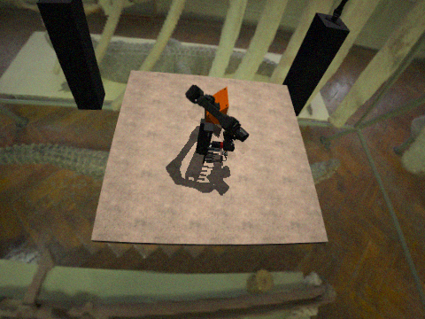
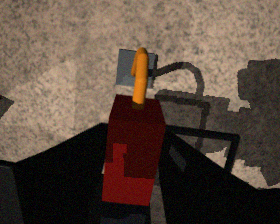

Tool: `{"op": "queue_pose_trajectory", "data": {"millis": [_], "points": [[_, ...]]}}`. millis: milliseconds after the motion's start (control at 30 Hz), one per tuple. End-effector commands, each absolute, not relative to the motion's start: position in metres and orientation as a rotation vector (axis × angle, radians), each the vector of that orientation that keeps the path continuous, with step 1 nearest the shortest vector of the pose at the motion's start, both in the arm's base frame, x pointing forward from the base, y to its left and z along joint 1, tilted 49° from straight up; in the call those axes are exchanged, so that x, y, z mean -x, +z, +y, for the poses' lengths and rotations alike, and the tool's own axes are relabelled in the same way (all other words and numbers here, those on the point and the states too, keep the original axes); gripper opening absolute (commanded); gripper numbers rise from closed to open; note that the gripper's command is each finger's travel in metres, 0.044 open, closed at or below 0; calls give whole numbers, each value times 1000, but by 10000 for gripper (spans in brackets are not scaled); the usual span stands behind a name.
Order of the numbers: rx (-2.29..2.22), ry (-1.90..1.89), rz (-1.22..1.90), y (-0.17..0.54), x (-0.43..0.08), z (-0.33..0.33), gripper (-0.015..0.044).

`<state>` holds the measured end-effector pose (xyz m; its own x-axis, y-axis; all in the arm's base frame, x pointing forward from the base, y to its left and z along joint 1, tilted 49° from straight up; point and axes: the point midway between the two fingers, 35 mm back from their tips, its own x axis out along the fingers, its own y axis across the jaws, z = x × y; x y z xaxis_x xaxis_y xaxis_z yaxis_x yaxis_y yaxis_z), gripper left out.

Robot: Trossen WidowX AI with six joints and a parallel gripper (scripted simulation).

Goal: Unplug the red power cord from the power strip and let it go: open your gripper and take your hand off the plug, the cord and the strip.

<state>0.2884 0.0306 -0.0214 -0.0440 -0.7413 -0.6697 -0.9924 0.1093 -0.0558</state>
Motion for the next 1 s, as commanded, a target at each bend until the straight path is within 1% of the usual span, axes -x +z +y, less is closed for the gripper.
{"op": "queue_pose_trajectory", "data": {"millis": [0,400,533,667,967], "points": [[1689,598,1836,-25,-289,37,26],[1692,595,1839,-21,-288,31,341],[1691,597,1837,-33,-292,47,440],[1690,597,1836,-56,-295,78,440],[1690,597,1836,-58,-295,80,440]]}}
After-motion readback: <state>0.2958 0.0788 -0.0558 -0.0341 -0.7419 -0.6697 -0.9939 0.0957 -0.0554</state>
